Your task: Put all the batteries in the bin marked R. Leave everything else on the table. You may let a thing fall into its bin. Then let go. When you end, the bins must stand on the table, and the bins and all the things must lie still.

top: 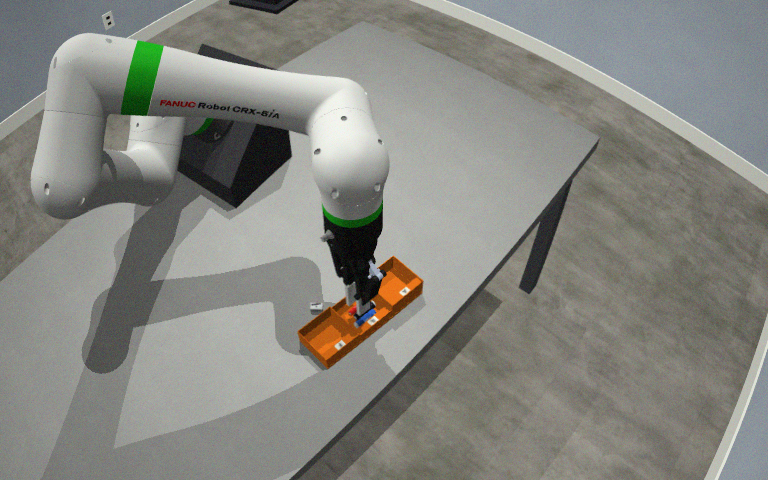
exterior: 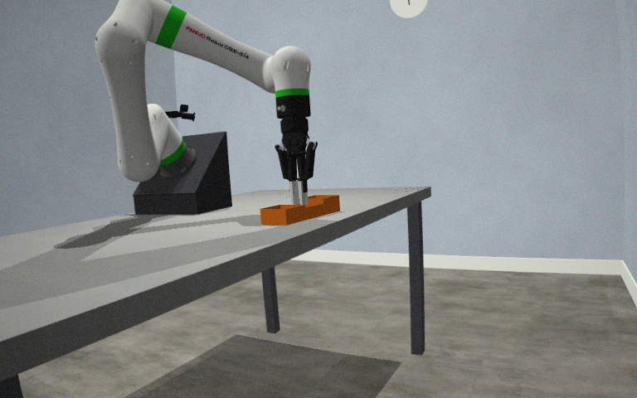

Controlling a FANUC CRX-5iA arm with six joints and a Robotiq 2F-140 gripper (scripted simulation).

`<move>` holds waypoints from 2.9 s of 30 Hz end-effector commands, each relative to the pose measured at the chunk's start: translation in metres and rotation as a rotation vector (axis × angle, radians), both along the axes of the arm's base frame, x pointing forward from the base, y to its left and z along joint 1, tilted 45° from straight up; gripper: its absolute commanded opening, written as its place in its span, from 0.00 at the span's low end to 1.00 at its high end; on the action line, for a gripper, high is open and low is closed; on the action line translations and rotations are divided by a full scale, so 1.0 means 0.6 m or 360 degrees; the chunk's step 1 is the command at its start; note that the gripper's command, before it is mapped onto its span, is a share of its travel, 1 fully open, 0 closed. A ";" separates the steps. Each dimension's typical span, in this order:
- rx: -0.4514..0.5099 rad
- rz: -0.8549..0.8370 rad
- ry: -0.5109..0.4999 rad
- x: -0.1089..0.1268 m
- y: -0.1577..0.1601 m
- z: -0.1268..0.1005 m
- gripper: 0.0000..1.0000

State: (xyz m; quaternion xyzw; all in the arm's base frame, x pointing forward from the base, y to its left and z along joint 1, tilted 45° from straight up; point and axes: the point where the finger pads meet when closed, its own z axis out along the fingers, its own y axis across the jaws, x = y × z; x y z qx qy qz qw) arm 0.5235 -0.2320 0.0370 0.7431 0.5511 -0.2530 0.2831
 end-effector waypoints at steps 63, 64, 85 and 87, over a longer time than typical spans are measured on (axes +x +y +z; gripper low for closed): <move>0.0000 0.0000 0.0000 0.016 0.179 0.182 1.00; 0.0000 0.0000 0.0000 0.016 0.179 0.182 1.00; 0.0000 0.0000 0.0000 0.016 0.179 0.182 1.00; 0.0000 0.0000 0.0000 0.016 0.179 0.182 1.00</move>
